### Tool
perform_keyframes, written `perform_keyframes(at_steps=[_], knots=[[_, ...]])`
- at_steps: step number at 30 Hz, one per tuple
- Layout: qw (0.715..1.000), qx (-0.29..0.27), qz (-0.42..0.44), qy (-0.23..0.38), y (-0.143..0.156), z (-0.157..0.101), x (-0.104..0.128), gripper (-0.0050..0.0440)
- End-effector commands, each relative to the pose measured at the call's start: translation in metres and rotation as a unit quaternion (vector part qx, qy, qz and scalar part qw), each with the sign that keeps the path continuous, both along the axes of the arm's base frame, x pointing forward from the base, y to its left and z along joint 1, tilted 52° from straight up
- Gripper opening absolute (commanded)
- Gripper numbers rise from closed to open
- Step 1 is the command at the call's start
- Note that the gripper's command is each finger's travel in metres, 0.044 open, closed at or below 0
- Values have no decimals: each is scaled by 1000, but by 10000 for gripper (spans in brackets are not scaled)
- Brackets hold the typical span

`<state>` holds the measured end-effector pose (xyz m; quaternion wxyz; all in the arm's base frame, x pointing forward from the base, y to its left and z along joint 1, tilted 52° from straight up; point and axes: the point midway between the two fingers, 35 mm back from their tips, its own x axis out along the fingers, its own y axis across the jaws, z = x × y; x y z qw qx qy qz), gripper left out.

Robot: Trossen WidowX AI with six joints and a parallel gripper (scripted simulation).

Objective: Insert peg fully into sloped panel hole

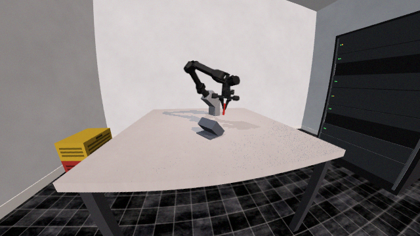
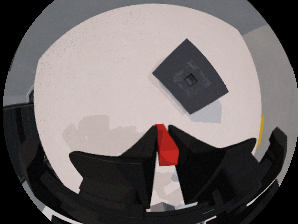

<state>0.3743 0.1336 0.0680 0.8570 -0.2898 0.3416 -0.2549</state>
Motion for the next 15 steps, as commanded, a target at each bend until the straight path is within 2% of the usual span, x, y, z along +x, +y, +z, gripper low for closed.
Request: perform_keyframes(at_steps=[1, 15], knots=[[1000, -17, 11, 11, 2, 4, 2, 0], [995, -74, 36, 58, 2, 4, 1, 0]])
